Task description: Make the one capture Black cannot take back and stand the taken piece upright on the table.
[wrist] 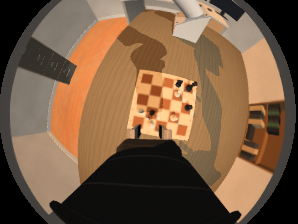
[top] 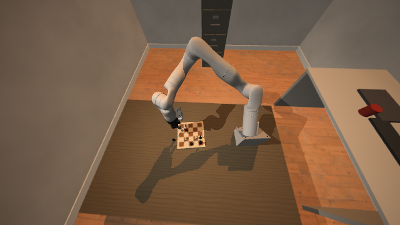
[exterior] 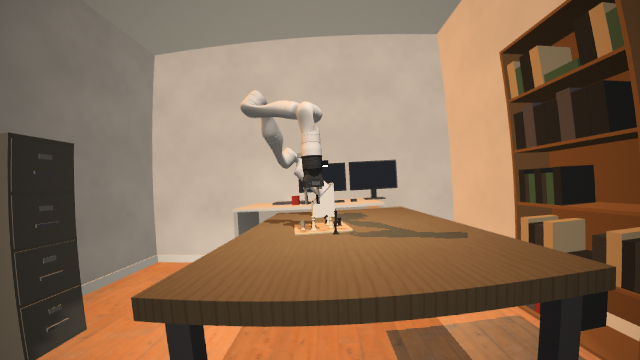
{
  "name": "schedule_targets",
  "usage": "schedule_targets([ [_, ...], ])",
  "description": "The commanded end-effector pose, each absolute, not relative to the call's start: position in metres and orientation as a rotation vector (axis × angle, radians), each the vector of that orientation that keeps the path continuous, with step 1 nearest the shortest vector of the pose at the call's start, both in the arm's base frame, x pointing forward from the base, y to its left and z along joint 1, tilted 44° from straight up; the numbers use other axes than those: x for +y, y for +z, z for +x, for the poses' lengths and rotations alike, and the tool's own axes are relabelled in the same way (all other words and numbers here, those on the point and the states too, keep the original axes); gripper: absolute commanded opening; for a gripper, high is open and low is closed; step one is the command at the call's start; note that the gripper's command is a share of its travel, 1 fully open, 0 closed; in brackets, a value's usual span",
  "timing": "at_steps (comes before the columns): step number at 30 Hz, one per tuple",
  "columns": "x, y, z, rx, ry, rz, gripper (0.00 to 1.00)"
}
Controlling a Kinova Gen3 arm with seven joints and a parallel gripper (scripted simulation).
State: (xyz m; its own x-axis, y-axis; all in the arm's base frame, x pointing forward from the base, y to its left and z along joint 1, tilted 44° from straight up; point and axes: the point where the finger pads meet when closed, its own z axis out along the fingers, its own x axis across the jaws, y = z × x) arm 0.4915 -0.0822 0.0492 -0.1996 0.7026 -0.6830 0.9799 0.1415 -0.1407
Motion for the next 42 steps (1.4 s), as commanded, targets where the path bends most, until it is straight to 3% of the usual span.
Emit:
schedule_targets([
  [1, -0.085, 0.046, 0.491, 1.966, -0.804, 1.608, 0.79],
  [42, -0.104, 0.027, 0.49, 1.966, -0.804, 1.608, 0.79],
])
